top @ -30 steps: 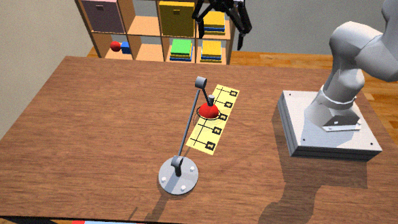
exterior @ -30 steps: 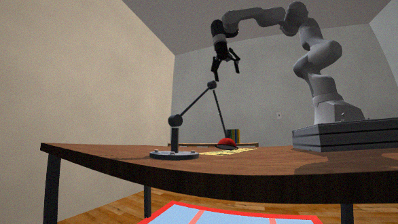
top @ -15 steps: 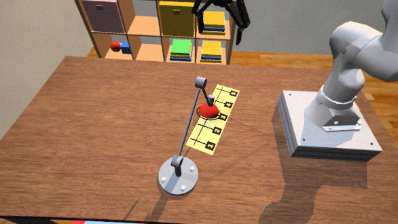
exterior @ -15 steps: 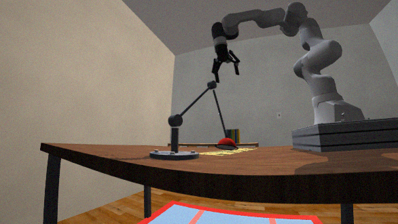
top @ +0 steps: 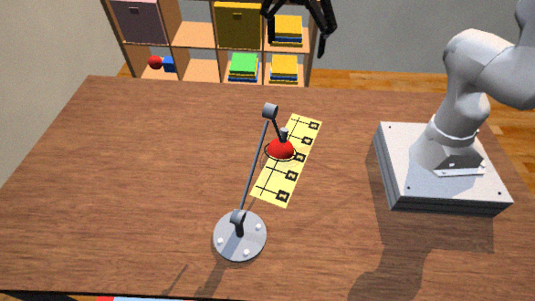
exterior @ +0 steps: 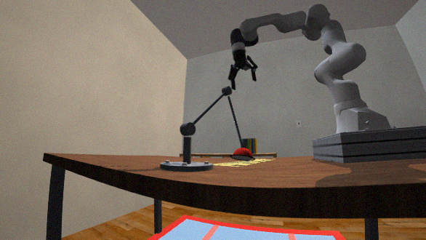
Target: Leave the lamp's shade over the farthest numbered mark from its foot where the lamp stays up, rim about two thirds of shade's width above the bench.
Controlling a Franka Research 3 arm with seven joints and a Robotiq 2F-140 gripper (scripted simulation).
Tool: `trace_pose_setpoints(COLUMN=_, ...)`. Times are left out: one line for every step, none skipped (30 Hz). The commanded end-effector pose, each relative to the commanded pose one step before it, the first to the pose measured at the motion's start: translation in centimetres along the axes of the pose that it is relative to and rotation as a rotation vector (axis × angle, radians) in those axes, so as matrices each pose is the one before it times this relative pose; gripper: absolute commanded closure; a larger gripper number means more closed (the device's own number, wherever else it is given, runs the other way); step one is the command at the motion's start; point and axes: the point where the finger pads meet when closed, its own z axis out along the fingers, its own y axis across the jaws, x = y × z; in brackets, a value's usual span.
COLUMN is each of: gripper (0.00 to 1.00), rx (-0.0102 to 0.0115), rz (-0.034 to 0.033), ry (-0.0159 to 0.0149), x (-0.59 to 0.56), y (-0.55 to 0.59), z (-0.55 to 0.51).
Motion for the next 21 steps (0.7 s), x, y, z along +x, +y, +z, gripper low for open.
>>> trace_pose_setpoints(gripper=0.0, rx=0.00943, rz=-0.04754, ry=-0.08111, x=-0.503, y=-0.367, z=-0.237)
trace_pose_setpoints(gripper=0.0, rx=0.00004, rz=-0.00199, ry=-0.01759, x=-0.004, y=0.002, z=0.001)
trace_pose_setpoints(gripper=0.0, rx=0.00004, rz=-0.00199, ry=-0.01759, x=-0.004, y=0.002, z=0.001)
trace_pose_setpoints(gripper=0.0, rx=0.00004, rz=-0.00199, ry=-0.01759, x=-0.004, y=0.002, z=0.001)
trace_pose_setpoints(gripper=0.0, rx=0.00004, rz=-0.00199, ry=-0.01759, x=-0.004, y=0.002, z=0.001)
trace_pose_setpoints(gripper=0.0, rx=0.0, rz=0.0, ry=0.0, x=0.0, y=0.0, z=0.0)
trace_pose_setpoints(gripper=0.0, rx=0.0, rz=0.0, ry=0.0, x=0.0, y=0.0, z=0.0)
trace_pose_setpoints(gripper=0.0, rx=-0.00058, rz=0.00124, ry=-0.01507, x=0.056, y=0.024, z=0.005)
trace_pose_setpoints(gripper=0.0, rx=-0.00058, rz=0.00124, ry=-0.01507, x=0.056, y=0.024, z=0.004)
trace_pose_setpoints(gripper=0.0, rx=-0.00058, rz=0.00124, ry=-0.01507, x=0.056, y=0.024, z=0.003)
trace_pose_setpoints(gripper=0.0, rx=-0.00058, rz=0.00124, ry=-0.01507, x=0.056, y=0.024, z=0.003)
trace_pose_setpoints(gripper=0.0, rx=-0.00058, rz=0.00124, ry=-0.01507, x=0.056, y=0.024, z=0.002)
trace_pose_setpoints(gripper=0.0, rx=-0.00058, rz=0.00124, ry=-0.01507, x=0.056, y=0.024, z=0.001)
trace_pose_setpoints(gripper=0.0, rx=-0.00058, rz=0.00124, ry=-0.01507, x=0.056, y=0.024, z=0.0)
trace_pose_setpoints(gripper=0.0, rx=-0.00058, rz=0.00124, ry=-0.01507, x=0.056, y=0.024, z=-0.001)
trace_pose_setpoints(gripper=0.0, rx=-0.00058, rz=0.00124, ry=-0.01507, x=0.056, y=0.024, z=-0.002)
trace_pose_setpoints(gripper=0.0, rx=-0.00058, rz=0.00124, ry=-0.01507, x=0.056, y=0.023, z=-0.002)
trace_pose_setpoints(gripper=0.0, rx=-0.00058, rz=0.00124, ry=-0.01507, x=0.056, y=0.023, z=-0.003)
trace_pose_setpoints(gripper=0.0, rx=-0.00058, rz=0.00124, ry=-0.01507, x=0.056, y=0.023, z=-0.004)
trace_pose_setpoints(gripper=0.0, rx=-0.00058, rz=0.00124, ry=-0.01507, x=0.056, y=0.023, z=-0.005)
trace_pose_setpoints(gripper=0.0, rx=-0.00058, rz=0.00124, ry=-0.01507, x=0.056, y=0.023, z=-0.006)
